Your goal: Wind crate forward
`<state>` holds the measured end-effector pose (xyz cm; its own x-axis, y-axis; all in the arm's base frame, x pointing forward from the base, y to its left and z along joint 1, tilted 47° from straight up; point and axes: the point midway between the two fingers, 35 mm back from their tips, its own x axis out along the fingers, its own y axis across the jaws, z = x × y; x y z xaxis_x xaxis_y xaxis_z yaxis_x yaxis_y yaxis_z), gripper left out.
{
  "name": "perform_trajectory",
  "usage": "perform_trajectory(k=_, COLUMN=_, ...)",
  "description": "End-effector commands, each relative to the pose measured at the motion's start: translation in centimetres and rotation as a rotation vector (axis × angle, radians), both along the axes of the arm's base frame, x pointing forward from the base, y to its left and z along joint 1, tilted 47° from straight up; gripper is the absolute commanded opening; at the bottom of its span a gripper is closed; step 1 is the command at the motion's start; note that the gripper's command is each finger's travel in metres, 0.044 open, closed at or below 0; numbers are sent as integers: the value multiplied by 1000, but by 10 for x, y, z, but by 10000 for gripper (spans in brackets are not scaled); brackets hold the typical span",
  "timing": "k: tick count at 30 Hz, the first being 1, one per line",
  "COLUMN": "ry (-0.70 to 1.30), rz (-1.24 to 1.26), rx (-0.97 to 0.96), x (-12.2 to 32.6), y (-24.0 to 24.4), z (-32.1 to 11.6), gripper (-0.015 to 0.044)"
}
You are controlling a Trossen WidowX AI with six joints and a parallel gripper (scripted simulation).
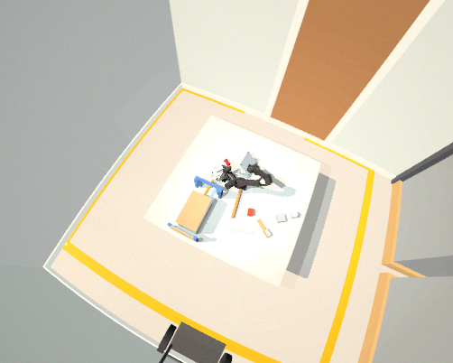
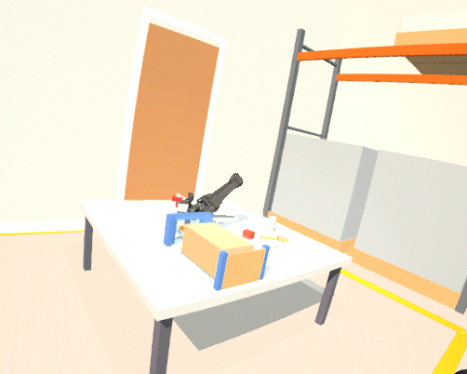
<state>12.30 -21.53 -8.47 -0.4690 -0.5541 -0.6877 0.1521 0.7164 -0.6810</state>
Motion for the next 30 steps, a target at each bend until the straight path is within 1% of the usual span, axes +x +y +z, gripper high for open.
perform_trajectory(k=1, ry=15, rz=0, rx=-8, x=-3, y=-1, z=2, gripper=240)
perform_trajectory(k=27, ry=15, rz=0, rx=-8, x=-3, y=-1, z=2, gripper=240)
perform_trajectory(k=30, ry=-3, rz=1, rx=3, x=5, y=3, z=4, gripper=240)
